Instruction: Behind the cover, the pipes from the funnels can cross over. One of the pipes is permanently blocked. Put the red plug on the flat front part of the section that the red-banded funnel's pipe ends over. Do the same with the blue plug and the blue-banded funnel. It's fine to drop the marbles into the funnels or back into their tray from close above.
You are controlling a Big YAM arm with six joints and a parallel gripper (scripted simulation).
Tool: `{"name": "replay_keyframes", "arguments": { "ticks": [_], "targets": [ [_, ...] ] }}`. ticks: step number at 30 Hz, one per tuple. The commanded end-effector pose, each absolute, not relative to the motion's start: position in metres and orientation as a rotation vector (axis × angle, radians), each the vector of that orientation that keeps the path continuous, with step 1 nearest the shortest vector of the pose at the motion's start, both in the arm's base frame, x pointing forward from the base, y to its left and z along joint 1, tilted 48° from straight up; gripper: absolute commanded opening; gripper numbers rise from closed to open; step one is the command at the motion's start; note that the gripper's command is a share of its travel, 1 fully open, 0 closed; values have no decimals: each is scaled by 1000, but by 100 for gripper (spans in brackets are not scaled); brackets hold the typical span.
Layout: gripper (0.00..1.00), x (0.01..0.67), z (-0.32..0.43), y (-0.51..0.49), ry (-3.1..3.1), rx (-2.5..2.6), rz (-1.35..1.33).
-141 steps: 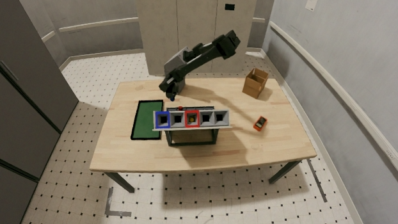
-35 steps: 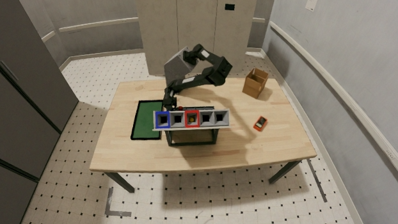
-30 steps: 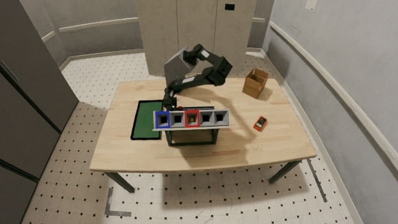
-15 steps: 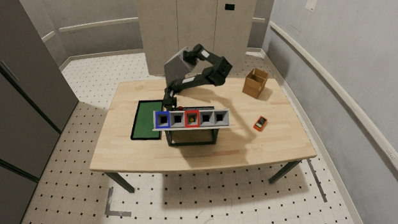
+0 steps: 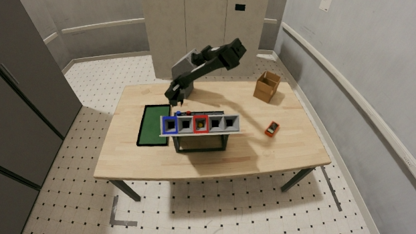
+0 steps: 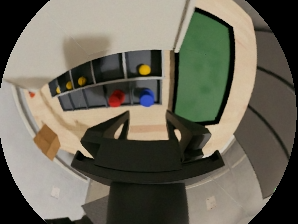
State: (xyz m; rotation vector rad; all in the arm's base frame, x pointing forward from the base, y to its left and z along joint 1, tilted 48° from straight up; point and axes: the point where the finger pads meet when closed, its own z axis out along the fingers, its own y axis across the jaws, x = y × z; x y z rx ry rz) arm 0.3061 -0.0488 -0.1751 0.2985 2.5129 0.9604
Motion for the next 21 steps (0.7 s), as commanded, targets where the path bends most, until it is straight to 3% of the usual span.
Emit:
{"name": "replay_keyframes", "arguments": {
  "ticks": [1, 21],
  "targets": [
    [59, 285, -152, -65, 2527, 202, 968],
    [59, 283, -149, -69, 2533, 224, 973]
  ]
}}
